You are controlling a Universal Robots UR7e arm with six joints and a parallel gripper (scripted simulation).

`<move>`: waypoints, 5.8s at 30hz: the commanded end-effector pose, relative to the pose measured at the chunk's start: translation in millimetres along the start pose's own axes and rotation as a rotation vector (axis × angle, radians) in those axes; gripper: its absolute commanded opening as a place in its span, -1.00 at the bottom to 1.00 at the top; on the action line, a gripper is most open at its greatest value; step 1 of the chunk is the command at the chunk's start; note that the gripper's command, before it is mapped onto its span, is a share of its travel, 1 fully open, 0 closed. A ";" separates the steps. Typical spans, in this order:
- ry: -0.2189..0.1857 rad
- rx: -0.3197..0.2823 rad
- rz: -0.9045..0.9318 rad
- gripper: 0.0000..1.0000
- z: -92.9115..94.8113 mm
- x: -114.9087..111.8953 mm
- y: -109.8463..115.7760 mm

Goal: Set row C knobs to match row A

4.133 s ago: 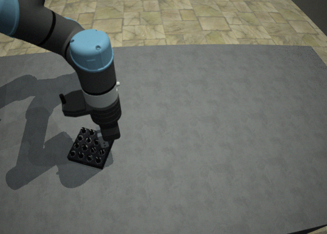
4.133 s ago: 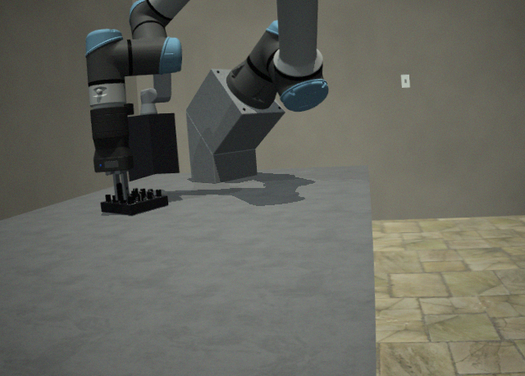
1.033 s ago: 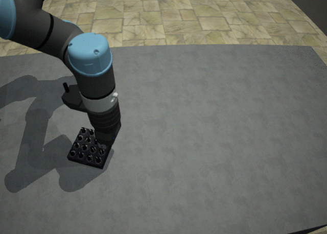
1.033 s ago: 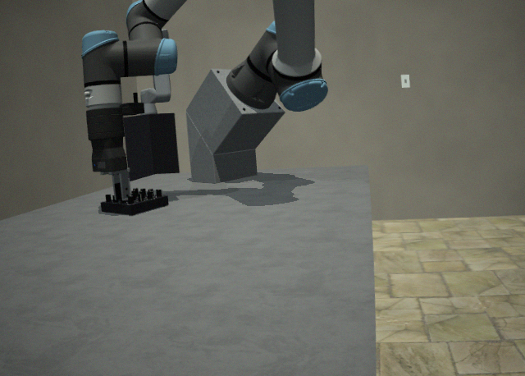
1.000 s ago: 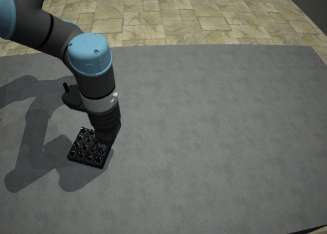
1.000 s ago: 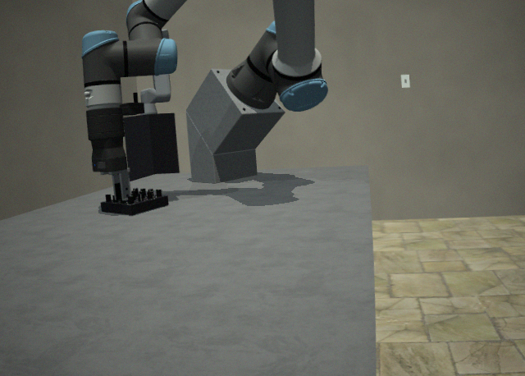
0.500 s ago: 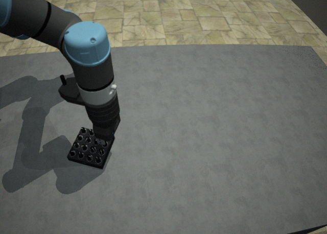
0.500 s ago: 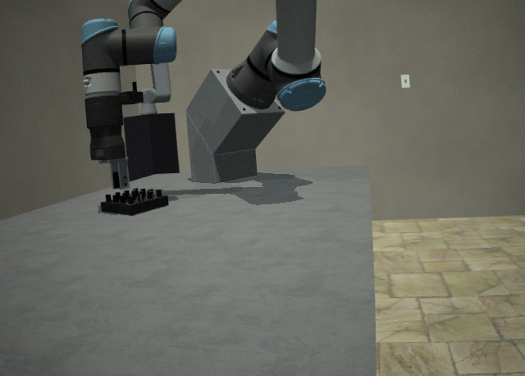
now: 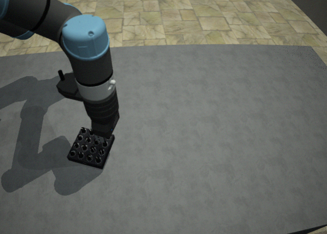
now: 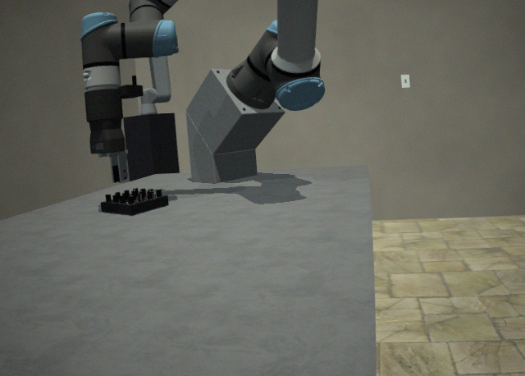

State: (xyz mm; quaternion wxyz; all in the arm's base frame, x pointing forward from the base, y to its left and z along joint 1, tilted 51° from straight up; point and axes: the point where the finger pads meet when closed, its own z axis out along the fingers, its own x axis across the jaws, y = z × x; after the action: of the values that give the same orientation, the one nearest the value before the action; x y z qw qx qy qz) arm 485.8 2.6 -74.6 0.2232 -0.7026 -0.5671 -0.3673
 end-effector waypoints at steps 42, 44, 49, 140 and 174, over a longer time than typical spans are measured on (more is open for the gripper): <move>-0.001 -0.001 -0.429 -0.07 -4.9 -9.4 -5.5; -0.001 -0.001 -0.473 -0.07 -5.3 -10.3 -5.6; -0.002 -0.002 -0.540 -0.07 -6.1 -11.7 -5.2; -0.003 0.001 -2.546 -0.07 -19.1 -6.4 2.3; -0.002 0.001 -2.830 -0.07 -20.4 1.0 1.0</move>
State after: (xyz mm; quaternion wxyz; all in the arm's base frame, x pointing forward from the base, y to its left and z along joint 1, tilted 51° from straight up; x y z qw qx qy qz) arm 481.9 -11.0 -61.7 -0.3272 0.4495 -0.7832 -0.2783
